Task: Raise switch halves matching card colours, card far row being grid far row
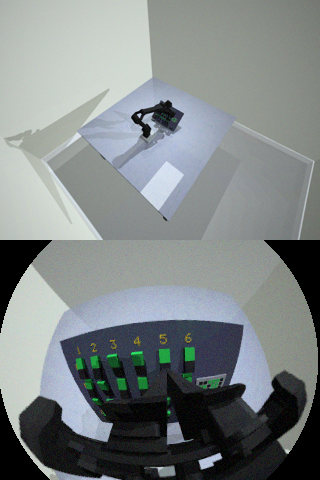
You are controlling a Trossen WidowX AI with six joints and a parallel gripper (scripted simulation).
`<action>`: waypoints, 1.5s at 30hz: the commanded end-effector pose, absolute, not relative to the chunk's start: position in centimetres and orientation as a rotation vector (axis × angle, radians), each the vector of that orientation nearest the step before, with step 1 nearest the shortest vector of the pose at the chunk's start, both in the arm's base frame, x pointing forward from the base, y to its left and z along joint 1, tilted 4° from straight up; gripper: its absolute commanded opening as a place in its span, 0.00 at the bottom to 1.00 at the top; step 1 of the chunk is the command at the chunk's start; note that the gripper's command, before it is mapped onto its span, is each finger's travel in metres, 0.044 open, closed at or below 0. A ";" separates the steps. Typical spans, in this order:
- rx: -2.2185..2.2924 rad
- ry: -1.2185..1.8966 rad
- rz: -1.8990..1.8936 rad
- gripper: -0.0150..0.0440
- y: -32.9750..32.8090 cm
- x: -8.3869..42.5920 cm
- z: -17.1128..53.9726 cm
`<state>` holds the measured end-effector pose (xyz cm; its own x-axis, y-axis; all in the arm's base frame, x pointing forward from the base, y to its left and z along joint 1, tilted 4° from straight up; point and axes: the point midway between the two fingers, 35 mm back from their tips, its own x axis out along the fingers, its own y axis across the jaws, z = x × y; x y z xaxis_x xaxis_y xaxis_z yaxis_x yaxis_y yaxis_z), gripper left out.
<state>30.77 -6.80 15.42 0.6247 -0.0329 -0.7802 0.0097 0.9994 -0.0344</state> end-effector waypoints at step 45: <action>-0.025 0.896 -0.029 0.25 -6.9 31.1 15.0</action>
